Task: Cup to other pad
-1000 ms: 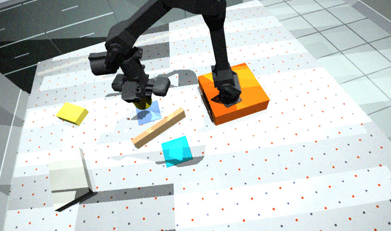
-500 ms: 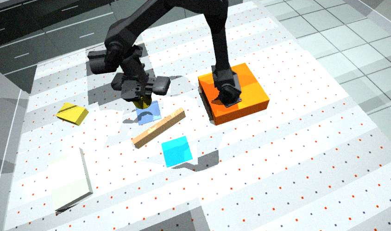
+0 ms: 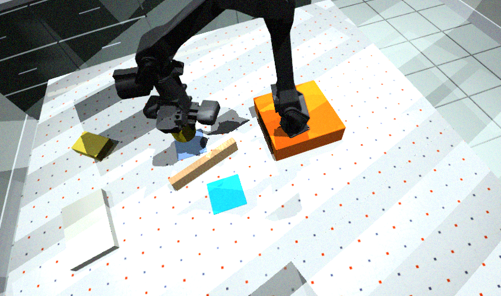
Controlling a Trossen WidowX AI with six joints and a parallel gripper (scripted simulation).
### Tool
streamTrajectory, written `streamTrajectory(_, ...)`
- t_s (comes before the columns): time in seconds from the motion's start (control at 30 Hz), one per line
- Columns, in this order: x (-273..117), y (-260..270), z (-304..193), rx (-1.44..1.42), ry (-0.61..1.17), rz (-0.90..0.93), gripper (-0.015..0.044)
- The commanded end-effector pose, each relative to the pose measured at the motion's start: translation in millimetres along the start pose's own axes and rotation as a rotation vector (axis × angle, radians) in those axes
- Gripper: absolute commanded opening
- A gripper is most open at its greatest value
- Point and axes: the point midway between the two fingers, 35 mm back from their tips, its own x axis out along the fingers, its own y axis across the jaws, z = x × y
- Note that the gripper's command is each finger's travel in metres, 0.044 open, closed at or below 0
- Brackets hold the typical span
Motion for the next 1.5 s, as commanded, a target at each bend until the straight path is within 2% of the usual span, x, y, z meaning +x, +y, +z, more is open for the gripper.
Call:
streamTrajectory(0.0,0,7,5,0.003,0.001,-0.004,0.0)
streamTrajectory(1.47,-2,70,68,0.005,-0.004,-0.003,0.0)
